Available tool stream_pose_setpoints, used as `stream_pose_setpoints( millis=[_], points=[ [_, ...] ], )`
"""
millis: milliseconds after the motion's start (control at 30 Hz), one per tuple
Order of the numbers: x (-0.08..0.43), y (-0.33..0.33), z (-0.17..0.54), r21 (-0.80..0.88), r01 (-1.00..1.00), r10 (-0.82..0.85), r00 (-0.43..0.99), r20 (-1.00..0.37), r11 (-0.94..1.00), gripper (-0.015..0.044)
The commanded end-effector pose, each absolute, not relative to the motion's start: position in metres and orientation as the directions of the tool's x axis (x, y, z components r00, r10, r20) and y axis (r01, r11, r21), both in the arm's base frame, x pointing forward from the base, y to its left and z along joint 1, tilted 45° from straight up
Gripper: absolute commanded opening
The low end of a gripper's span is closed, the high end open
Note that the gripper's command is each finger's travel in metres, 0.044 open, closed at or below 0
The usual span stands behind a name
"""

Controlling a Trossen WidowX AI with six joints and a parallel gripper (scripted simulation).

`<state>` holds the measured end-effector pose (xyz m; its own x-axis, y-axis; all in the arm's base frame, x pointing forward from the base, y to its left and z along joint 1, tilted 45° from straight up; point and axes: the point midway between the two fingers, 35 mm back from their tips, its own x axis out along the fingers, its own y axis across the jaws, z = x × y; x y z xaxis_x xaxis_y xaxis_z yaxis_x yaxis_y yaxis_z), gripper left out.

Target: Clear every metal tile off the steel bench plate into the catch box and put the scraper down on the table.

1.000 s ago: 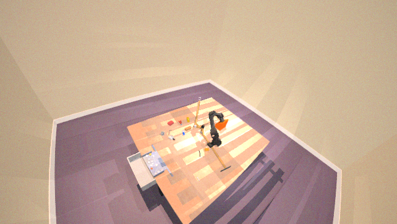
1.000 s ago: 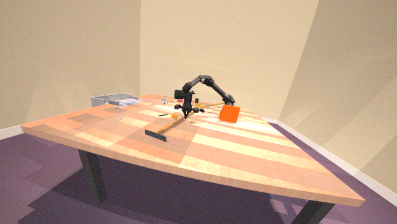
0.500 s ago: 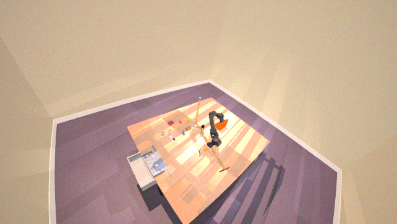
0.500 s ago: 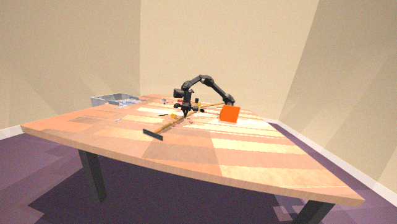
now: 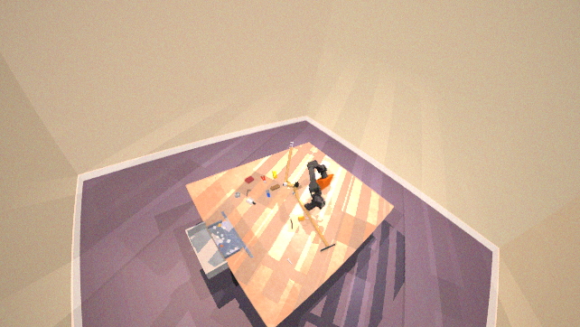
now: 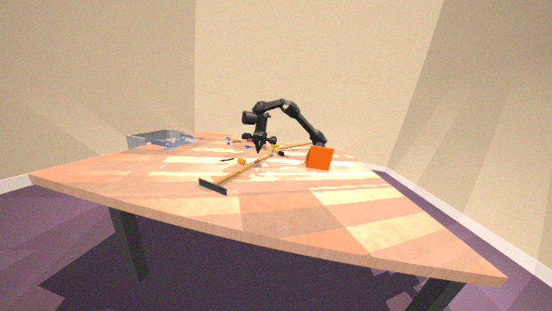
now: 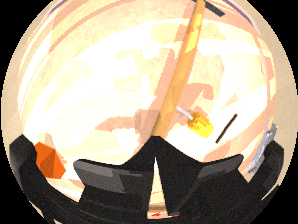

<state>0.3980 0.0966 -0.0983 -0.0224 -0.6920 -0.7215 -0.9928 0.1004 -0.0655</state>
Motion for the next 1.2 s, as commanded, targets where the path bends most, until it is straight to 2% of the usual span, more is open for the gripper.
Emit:
stream_pose_setpoints(
  millis=[0, 267, 733, 1167],
  points=[
    [0.397, 0.109, -0.086, -0.068, -0.992, -0.689, -0.022, -0.724, 0.103, 0.0000],
    [0.394, 0.120, -0.074, -0.074, -0.991, -0.689, -0.023, -0.724, 0.110, 0.0000],
    [0.357, 0.161, -0.045, -0.195, -0.950, -0.691, -0.030, -0.722, 0.244, 0.0000],
    [0.360, 0.150, -0.060, -0.202, -0.946, -0.690, -0.029, -0.723, 0.252, 0.0000]
  ],
)
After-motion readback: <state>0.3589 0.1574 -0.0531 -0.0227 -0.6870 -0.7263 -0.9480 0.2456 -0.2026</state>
